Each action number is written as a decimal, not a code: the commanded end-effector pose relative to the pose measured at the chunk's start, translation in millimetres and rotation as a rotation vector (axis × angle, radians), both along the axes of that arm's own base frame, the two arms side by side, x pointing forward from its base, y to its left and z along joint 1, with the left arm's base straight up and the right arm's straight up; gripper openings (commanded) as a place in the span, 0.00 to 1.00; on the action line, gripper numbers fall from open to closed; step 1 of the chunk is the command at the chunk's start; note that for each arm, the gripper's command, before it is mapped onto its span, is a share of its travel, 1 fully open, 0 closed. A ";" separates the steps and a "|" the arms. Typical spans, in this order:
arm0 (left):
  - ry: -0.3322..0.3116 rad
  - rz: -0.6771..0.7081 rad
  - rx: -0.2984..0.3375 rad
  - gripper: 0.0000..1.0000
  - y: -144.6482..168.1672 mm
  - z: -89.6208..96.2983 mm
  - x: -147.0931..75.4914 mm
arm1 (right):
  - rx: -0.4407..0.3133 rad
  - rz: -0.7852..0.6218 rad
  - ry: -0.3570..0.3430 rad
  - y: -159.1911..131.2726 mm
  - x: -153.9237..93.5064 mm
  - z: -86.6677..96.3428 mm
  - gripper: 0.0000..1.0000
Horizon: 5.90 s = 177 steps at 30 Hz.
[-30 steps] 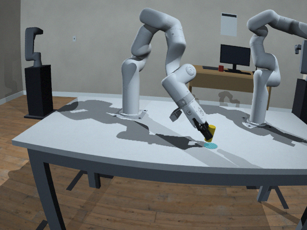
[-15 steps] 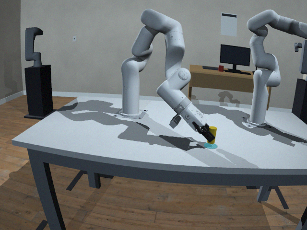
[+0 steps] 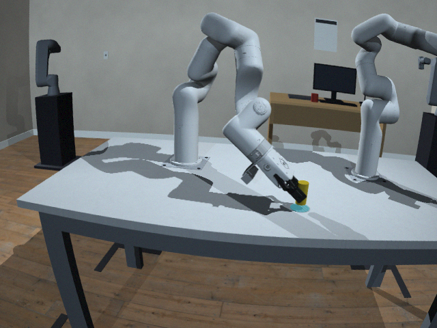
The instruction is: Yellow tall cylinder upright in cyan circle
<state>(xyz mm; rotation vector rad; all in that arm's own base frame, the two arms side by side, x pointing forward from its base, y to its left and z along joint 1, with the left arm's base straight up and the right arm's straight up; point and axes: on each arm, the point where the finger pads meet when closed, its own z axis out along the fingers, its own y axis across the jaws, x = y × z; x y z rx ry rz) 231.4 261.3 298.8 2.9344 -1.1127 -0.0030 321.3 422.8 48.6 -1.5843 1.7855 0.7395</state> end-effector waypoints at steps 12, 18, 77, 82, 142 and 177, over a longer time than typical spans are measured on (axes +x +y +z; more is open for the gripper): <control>-0.003 0.000 0.002 1.00 0.5 1.4 0.6 | 0.002 0.000 -0.002 0.7 0.9 1.3 0.00; -0.003 0.000 0.002 1.00 0.5 1.4 0.6 | 0.002 0.000 -0.003 0.6 1.1 1.0 0.00; -0.003 0.000 0.002 1.00 0.5 1.4 0.6 | 0.002 0.000 -0.002 0.6 1.2 -13.1 1.00; -0.003 0.000 0.002 1.00 0.5 1.4 0.6 | 0.002 0.000 -0.002 0.6 1.2 -13.1 1.00; -0.003 0.000 0.002 1.00 0.5 1.4 0.6 | 0.002 0.000 -0.002 -32.2 -2.7 14.5 1.00; -0.003 0.000 0.002 1.00 0.5 1.4 0.6 | 0.002 0.000 -0.002 -45.1 -4.4 97.1 1.00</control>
